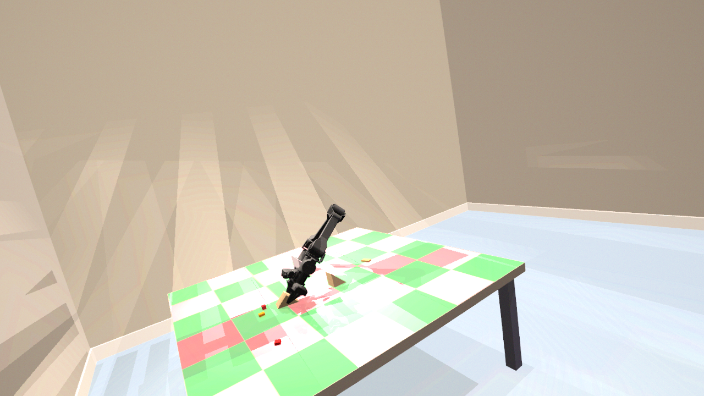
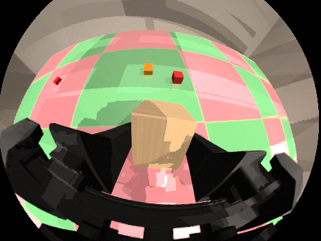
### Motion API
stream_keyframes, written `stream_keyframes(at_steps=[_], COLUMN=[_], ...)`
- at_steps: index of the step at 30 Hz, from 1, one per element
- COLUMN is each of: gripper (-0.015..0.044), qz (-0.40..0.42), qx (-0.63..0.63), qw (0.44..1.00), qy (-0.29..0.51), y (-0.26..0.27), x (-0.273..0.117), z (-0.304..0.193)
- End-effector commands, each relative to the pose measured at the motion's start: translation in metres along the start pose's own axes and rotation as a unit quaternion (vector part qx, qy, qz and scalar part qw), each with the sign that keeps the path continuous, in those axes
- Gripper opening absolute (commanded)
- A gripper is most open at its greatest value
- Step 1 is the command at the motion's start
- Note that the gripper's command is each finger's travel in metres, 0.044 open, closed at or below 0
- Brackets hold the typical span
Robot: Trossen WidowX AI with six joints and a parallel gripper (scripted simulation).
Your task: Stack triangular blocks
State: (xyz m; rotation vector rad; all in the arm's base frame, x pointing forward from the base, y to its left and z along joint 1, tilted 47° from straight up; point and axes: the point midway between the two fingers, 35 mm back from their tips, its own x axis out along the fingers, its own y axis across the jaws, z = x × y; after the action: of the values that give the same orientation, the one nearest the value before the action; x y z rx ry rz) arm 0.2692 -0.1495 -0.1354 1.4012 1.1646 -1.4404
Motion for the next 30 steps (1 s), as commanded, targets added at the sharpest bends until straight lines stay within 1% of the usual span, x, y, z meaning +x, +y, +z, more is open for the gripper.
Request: stream_keyframes(at_steps=[1,6,23,30], gripper=[0.0131,0.0000,0.0000,0.0000], qz=[0.000,0.000,0.000,0.000], qx=[0.000,0.000,0.000,0.000], qw=[1.000,1.000,1.000,1.000], qy=[0.000,0.000,-0.002,-0.002], y=[0.000,0.002,0.001,0.000], x=[0.000,-0.011,-0.069,-0.072], z=[0.000,0.011,0.069,0.071])
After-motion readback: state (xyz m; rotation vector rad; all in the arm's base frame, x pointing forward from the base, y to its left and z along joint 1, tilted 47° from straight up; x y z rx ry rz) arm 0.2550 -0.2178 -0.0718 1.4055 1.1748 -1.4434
